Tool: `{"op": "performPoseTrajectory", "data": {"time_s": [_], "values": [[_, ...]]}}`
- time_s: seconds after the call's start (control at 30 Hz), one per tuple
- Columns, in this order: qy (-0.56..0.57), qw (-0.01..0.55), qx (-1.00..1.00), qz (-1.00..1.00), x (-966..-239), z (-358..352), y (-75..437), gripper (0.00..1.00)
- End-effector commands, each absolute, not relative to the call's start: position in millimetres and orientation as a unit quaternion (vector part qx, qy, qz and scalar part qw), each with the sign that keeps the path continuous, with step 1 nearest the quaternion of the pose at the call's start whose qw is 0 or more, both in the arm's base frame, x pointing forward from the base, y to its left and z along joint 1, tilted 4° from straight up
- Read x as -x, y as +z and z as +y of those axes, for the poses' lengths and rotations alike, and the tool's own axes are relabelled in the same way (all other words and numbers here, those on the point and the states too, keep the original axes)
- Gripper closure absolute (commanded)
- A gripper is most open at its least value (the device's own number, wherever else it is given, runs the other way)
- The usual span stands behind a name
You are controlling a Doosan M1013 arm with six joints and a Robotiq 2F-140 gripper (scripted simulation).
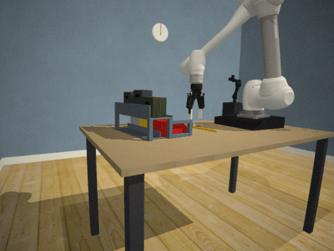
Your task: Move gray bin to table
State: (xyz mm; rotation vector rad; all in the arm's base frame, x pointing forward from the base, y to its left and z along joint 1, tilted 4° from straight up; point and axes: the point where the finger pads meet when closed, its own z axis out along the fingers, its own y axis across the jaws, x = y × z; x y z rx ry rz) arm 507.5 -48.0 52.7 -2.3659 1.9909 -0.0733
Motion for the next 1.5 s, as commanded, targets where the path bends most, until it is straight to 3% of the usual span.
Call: {"op": "performPoseTrajectory", "data": {"time_s": [0.0,0.13,0.3,0.7,0.87,1.47], "values": [[-0.024,0.025,0.765,0.644,-507.6,-48.1,54.2,0.43],[-0.024,0.025,0.765,0.644,-507.6,-48.1,54.2,0.43],[-0.024,0.025,0.765,0.644,-503.8,-48.4,108.8,0.43],[-0.024,0.025,0.765,0.644,-503.8,-48.4,108.8,0.43],[-0.024,0.025,0.765,0.644,-501.8,-48.6,136.6,0.43],[-0.024,0.025,0.765,0.644,-502.5,-48.6,126.7,0.43]]}}
